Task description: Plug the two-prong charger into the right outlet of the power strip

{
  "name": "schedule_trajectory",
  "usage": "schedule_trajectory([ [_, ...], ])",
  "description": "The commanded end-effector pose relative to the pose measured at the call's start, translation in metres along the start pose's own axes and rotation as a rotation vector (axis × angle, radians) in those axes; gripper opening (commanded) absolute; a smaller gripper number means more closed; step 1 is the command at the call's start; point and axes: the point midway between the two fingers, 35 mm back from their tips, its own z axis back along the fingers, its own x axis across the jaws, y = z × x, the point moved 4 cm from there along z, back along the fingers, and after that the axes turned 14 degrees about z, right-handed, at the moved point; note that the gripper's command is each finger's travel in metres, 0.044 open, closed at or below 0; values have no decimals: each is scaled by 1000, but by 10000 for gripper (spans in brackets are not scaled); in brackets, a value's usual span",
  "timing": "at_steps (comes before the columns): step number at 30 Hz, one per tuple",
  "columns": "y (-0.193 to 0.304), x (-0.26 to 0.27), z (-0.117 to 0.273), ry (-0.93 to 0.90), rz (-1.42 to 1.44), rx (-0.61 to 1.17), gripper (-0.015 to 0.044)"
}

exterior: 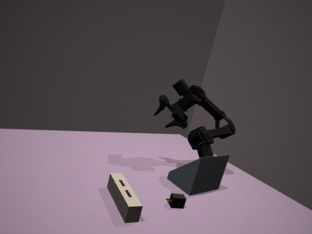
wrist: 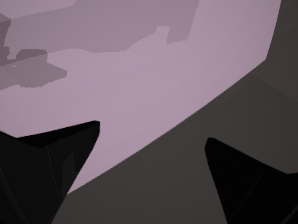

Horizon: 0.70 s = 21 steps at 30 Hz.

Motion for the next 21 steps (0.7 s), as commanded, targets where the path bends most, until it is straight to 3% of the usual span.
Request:
schedule_trajectory([
  [1, 0, 0, 0, 0, -1, -1, 426],
  [21, -29, -45, -8, 23, -168, -142, 440],
])
